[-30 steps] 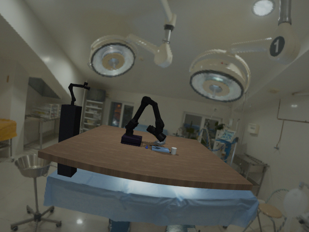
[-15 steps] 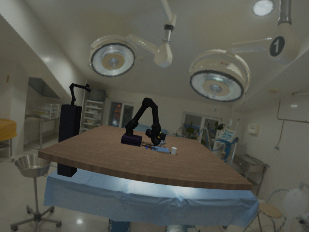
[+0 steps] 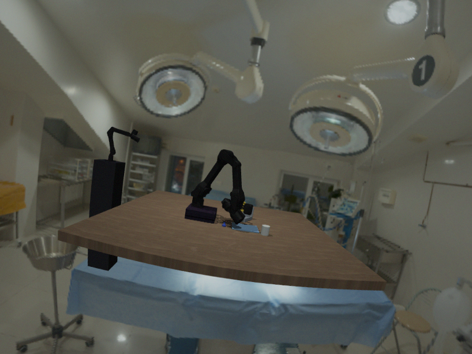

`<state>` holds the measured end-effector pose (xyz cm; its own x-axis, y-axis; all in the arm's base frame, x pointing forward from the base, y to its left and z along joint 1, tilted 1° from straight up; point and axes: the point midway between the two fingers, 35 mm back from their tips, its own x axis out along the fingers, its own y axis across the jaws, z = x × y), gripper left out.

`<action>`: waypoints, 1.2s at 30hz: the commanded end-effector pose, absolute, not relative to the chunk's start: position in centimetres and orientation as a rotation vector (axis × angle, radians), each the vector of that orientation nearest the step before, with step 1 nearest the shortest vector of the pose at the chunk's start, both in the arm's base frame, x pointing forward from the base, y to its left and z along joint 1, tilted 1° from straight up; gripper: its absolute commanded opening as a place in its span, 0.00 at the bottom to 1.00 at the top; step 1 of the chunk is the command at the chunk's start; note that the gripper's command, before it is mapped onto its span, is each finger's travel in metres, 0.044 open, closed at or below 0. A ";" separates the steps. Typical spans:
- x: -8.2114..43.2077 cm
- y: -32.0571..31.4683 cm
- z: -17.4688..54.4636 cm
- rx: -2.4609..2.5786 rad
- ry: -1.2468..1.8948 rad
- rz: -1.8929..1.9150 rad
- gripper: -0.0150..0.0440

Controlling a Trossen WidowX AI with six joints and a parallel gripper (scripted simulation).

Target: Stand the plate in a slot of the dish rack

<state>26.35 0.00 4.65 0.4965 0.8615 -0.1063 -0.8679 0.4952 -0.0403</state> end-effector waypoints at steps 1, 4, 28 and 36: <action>26.4 0.3 4.0 -0.084 0.077 1.048 0.25; 26.5 0.5 3.5 -0.085 0.079 1.050 0.25; 27.3 1.9 1.7 -0.093 0.093 1.052 0.25; 27.6 2.4 1.7 -0.090 0.098 1.053 0.25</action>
